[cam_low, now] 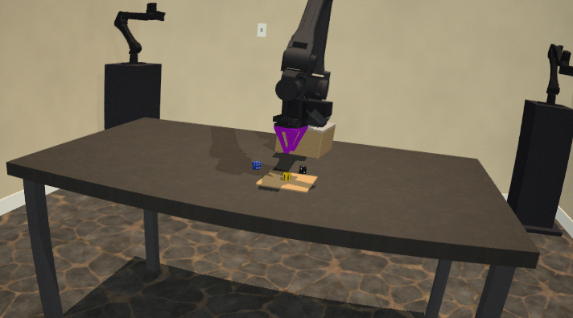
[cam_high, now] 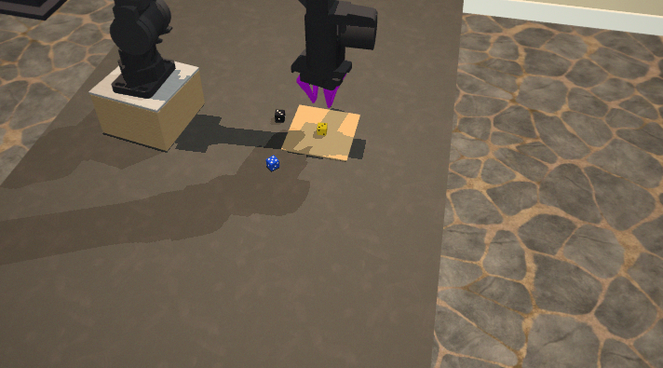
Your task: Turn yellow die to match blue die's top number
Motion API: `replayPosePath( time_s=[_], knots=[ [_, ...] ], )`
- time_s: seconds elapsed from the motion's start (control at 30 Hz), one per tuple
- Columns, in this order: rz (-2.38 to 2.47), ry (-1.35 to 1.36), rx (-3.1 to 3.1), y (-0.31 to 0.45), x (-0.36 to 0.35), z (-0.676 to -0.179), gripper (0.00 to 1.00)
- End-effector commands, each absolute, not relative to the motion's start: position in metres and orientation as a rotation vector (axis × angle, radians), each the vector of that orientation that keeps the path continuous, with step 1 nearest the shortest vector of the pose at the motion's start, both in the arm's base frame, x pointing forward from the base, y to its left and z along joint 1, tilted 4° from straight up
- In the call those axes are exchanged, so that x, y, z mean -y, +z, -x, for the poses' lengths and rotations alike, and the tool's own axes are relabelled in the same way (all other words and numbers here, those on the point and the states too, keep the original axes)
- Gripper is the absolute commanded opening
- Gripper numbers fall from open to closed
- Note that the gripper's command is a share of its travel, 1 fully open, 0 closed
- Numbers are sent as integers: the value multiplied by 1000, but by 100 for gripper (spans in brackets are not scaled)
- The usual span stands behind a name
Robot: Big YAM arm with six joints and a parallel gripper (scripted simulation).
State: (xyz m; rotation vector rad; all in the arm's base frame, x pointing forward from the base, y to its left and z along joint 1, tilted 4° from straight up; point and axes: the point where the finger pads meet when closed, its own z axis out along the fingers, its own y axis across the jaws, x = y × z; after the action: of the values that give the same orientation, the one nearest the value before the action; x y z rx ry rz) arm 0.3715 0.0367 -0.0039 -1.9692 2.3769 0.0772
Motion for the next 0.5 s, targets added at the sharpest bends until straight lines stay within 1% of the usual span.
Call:
replayPosePath(
  time_s=[0.0,0.3,0.33,0.47],
  knots=[
    [1962,72,-2367,-5,-35,-375,34],
    [1965,78,-2369,-11,-36,-374,34],
    [1947,41,-2343,2,-37,-383,34],
    [1966,78,-2369,-16,-38,-374,34]
  ],
)
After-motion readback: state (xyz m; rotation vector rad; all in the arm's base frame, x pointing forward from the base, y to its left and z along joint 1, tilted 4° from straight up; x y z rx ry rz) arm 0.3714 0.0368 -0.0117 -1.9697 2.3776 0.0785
